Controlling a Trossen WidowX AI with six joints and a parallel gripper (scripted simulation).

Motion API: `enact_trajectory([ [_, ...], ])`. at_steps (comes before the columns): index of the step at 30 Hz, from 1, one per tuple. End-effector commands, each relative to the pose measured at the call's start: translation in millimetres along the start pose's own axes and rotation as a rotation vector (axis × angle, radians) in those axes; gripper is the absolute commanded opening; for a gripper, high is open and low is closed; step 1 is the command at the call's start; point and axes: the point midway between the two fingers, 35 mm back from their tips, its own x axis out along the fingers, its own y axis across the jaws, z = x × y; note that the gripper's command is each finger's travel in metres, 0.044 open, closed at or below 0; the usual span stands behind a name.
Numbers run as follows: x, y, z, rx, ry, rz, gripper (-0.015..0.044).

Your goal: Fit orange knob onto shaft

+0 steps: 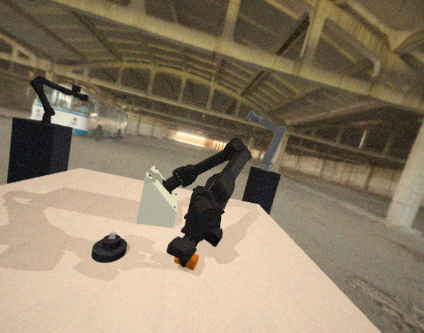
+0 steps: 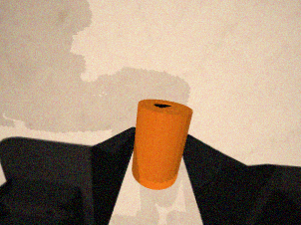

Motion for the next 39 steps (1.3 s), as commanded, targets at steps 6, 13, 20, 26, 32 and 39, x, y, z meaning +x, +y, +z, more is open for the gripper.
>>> enact_trajectory([
  [6,-14,0,0,0.003,0.002,-0.001,0.0179],
  [13,-15,0,0,0.16,0.002,-0.001,0.0179],
  [20,-15,0,0,0.405,0.002,-0.001,0.0179],
  [26,-15,0,0,0.527,0.002,-0.001,0.0179],
  [32,-15,0,0,0.579,0.002,-0.001,0.0179],
  [39,-15,0,0,0.824,0.002,-0.002,0.0179],
])
